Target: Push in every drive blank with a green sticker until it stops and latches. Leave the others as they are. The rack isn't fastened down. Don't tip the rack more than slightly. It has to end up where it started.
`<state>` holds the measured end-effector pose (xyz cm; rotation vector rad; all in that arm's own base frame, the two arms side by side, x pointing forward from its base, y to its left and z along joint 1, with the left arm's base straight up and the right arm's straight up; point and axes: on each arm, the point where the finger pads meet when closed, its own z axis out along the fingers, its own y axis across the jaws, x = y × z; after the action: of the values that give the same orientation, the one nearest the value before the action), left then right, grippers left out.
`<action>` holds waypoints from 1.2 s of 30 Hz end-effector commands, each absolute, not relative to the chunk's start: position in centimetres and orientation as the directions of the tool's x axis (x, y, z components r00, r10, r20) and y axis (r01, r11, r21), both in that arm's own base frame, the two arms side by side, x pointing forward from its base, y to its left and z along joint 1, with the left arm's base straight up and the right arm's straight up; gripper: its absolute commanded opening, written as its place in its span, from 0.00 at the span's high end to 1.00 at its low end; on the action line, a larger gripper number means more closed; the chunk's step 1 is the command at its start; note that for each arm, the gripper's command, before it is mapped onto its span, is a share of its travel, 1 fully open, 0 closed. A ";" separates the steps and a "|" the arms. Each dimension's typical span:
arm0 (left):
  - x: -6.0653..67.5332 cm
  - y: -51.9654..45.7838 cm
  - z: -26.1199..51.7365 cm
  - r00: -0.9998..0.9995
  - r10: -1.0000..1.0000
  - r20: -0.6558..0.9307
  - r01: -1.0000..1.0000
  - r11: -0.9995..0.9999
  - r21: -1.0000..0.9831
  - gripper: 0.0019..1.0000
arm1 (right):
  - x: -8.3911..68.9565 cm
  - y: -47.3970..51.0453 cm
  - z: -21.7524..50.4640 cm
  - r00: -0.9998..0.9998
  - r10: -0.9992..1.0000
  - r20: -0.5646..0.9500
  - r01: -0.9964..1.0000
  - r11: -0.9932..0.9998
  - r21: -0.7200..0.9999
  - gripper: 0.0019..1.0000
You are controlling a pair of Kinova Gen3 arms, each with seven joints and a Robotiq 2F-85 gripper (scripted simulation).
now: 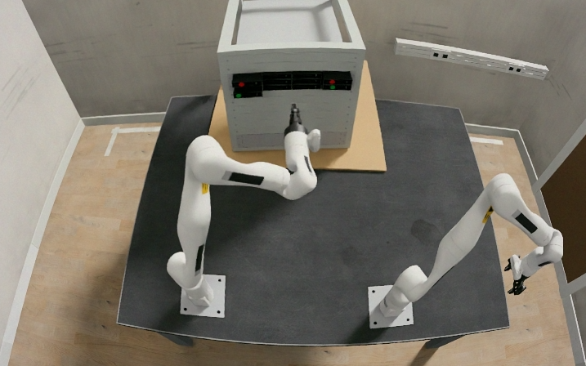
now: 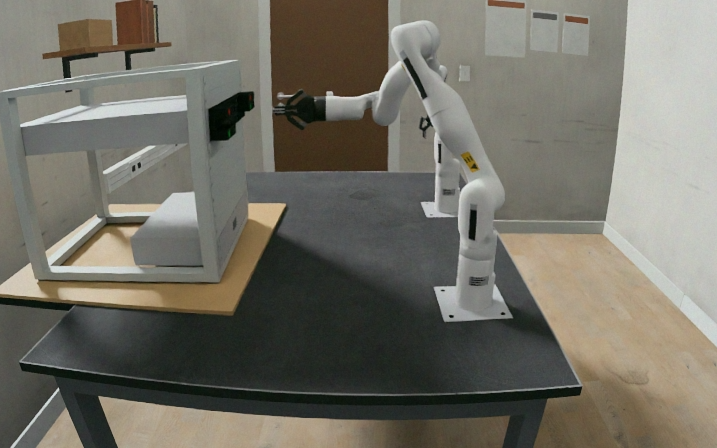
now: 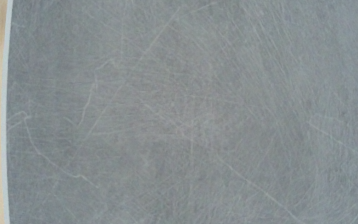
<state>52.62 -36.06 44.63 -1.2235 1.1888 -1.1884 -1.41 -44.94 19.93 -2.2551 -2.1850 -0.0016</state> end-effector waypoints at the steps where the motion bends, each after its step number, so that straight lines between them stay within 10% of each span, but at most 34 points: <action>1: 53.3 -38.5 44.8 0.031 -1.000 0.002 0.001 -0.002 -1.000 0.90 | -1.4 -45.0 20.0 0.032 1.000 0.000 1.000 -0.032 0.000 0.00; 36: 55.8 -50.4 44.5 0.031 -1.000 0.002 0.001 -0.002 -1.000 0.90 | -1.4 -45.0 20.0 0.032 1.000 0.000 1.000 -0.032 0.000 0.00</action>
<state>55.65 -49.95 44.32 -1.2237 1.1872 -1.1867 -1.41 -44.94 19.93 -2.2551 -2.1850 -0.0016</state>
